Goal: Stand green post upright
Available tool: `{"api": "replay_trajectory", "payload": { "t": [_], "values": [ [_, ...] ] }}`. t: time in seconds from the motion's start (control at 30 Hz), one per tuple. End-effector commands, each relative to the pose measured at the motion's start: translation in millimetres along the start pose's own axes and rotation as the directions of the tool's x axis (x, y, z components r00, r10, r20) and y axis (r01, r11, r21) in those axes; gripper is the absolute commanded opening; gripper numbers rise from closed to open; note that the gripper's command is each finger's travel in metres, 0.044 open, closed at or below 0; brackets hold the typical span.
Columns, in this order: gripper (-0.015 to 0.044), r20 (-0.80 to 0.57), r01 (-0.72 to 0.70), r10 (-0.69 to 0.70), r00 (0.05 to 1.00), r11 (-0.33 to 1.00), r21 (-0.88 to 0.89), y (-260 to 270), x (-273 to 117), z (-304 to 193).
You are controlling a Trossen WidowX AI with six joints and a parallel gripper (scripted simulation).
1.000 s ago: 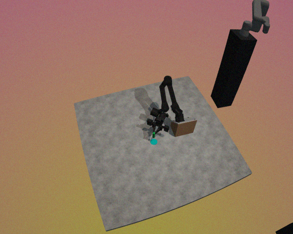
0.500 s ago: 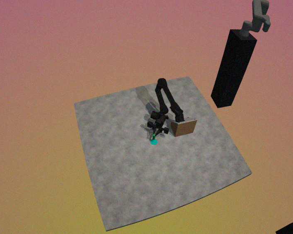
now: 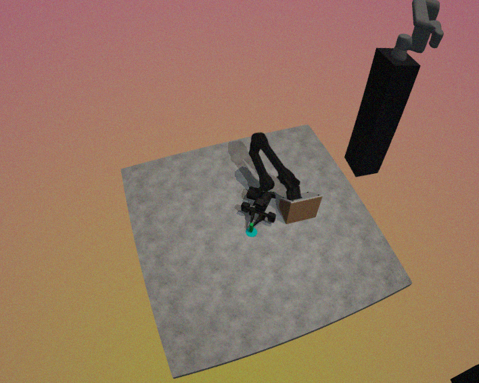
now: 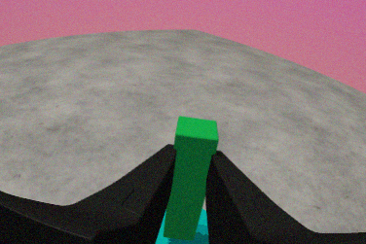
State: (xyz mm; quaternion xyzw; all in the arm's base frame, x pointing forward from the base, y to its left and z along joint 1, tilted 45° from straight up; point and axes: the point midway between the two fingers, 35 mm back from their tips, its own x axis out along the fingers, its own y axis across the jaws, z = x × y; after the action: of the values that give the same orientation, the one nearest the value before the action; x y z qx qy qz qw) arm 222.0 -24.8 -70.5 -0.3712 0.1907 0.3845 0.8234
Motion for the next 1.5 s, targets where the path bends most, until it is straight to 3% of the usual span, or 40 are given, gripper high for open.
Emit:
{"api": "replay_trajectory", "payload": {
  "t": [0.0,0.33,0.83,1.47],
  "values": [
    [0.0023,0.003,-0.005,0.005,1.000,1.000,0.006,2.4,1.6,-8.3],
    [0.0023,0.003,-0.005,0.005,1.000,1.000,0.006,2.4,1.6,-8.3],
    [0.0400,0.003,-0.005,0.005,1.000,1.000,0.006,2.4,1.6,-8.3],
    [0.0400,-0.004,-0.012,0.012,1.000,1.000,0.000,-4.4,-4.4,56.3]
  ]
}}
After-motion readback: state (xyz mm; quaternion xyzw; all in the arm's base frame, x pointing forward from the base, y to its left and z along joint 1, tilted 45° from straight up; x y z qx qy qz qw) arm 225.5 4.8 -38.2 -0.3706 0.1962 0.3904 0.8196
